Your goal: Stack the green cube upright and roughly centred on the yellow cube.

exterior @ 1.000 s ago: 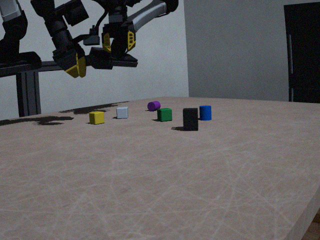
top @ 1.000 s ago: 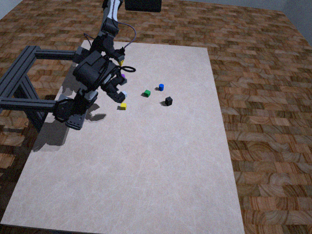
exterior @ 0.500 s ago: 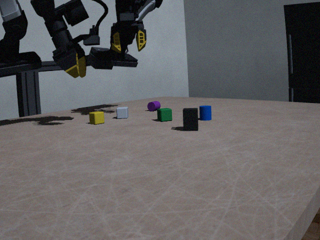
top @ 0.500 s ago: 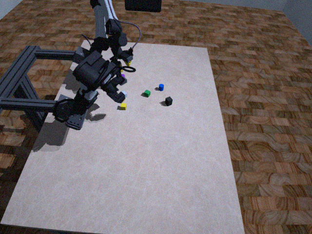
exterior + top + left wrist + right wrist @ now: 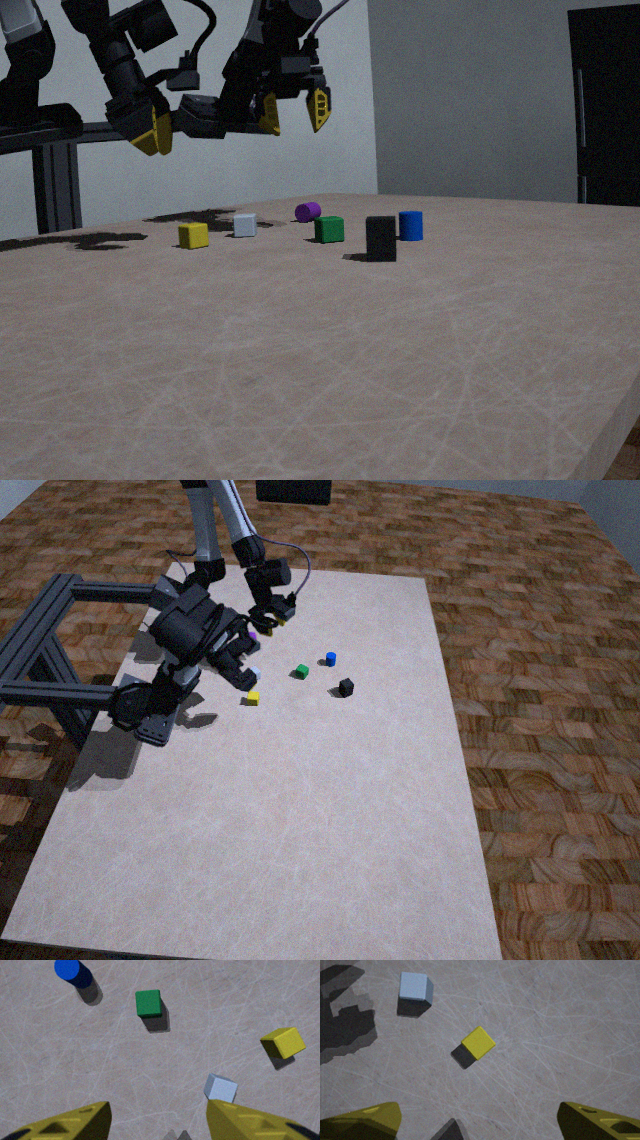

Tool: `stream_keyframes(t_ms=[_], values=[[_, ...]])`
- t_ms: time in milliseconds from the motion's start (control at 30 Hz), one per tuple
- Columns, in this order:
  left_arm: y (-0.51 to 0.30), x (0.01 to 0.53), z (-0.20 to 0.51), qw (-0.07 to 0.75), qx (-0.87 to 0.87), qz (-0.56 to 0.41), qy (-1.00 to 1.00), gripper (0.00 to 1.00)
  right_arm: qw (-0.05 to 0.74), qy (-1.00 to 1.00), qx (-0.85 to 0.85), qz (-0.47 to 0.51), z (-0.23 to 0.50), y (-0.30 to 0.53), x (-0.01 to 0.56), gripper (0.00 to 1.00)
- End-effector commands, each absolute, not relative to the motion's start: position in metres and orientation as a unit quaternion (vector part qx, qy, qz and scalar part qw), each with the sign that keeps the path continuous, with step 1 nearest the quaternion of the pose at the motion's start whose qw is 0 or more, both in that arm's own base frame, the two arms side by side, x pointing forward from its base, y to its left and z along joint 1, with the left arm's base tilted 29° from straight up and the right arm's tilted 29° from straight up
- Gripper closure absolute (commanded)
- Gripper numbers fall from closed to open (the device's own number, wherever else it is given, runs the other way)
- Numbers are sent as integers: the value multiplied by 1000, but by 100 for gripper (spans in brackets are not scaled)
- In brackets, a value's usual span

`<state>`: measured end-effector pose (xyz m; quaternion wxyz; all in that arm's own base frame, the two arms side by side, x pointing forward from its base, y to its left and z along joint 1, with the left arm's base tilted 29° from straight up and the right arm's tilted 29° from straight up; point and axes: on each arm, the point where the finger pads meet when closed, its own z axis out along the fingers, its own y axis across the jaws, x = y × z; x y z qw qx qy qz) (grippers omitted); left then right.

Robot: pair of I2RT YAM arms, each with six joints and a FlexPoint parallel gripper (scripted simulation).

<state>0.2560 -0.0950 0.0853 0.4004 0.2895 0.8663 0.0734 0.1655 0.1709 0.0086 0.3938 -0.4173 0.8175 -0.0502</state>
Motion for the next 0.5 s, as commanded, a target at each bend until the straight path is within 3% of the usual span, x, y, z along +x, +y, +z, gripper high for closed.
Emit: stream_keyframes(t_ms=[0,467], values=[[-116,292,105,440,308,38,843,39,403,812,-420,-43,13,176,166,0],[-112,303,98,407,328,44,851,39,408,809,-421,-41,15,179,166,0]])
